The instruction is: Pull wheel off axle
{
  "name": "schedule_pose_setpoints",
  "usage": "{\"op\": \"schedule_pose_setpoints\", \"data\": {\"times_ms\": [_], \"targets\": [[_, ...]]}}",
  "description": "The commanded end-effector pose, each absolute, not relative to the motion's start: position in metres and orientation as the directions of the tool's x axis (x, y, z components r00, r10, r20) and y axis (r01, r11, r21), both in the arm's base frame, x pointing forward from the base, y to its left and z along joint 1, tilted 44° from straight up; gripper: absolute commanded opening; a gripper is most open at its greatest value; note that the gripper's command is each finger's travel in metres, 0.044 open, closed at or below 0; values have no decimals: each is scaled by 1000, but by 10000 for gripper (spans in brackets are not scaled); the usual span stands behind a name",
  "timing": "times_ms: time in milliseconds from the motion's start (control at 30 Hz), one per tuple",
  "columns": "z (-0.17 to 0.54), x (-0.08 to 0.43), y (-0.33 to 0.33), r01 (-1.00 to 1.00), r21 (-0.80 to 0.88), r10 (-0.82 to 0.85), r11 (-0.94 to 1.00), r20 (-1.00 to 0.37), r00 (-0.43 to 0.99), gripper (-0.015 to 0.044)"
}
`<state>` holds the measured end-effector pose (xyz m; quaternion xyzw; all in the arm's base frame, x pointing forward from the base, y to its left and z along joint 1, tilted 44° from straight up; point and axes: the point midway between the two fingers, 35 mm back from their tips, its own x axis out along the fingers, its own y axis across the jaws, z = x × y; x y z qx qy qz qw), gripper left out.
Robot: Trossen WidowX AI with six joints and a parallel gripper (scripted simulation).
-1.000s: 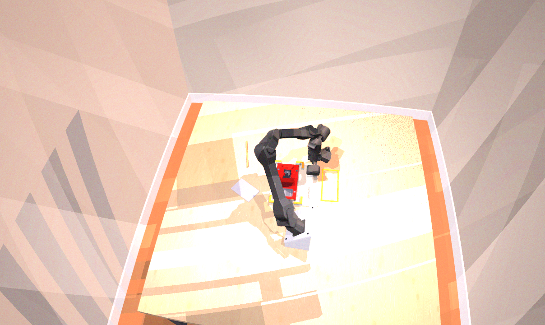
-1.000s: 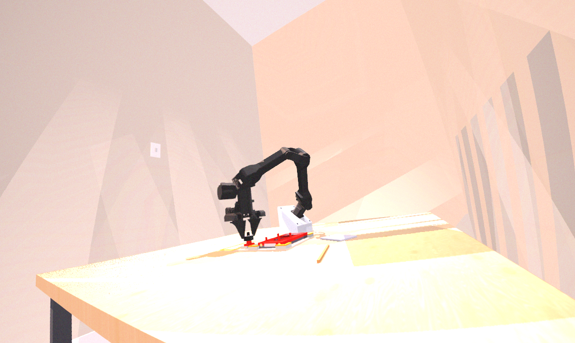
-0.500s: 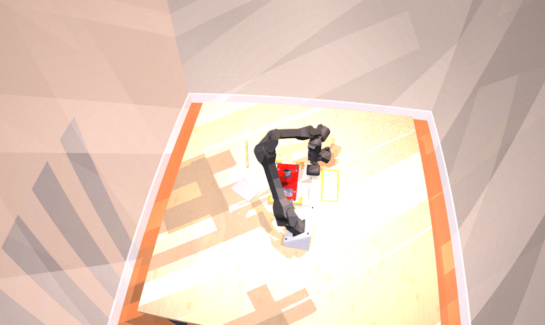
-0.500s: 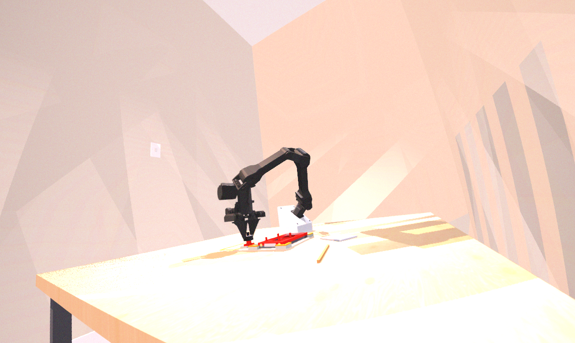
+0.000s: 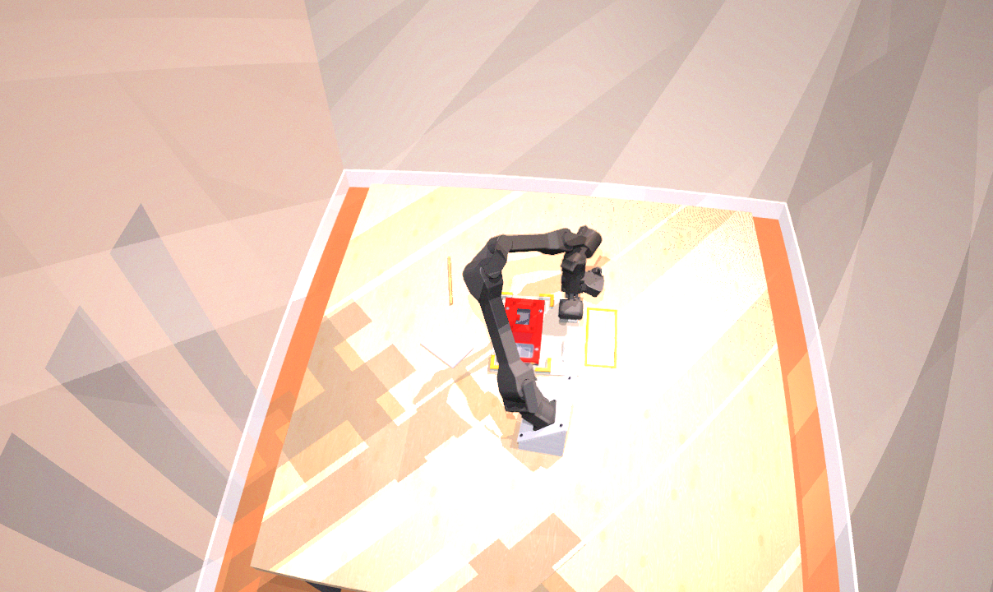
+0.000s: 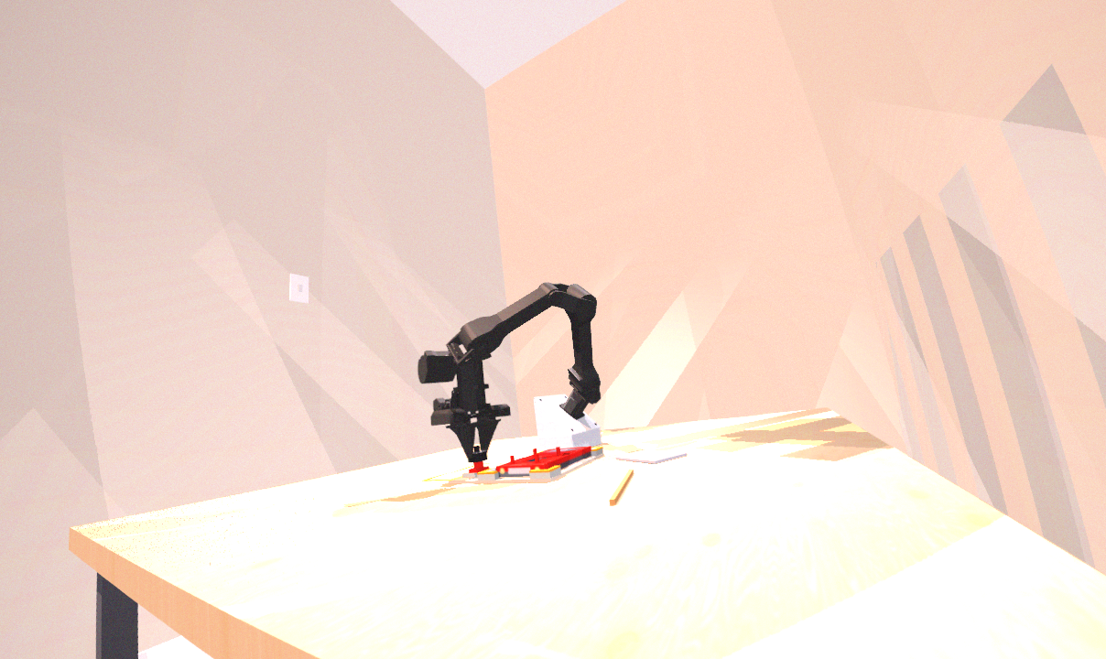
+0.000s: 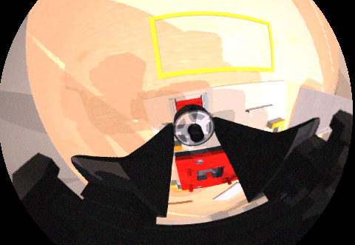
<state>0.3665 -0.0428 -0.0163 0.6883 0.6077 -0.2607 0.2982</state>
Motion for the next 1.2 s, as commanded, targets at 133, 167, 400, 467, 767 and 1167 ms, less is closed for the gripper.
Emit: {"op": "schedule_pose_setpoints", "data": {"times_ms": [133, 167, 400, 467, 767, 1167], "targets": [[-14, 367, -45, 992, 96, 681, -80, -722, 125, 0], [-14, 366, -45, 992, 96, 681, -80, -722, 125, 0], [-12, 366, -47, 992, 95, 681, -80, -722, 124, 0], [-12, 366, -47, 992, 95, 681, -80, -722, 124, 0], [-10, 366, -49, 992, 95, 681, -80, -722, 124, 0], [-7, 366, -52, 992, 94, 681, -81, -722, 124, 0]]}}
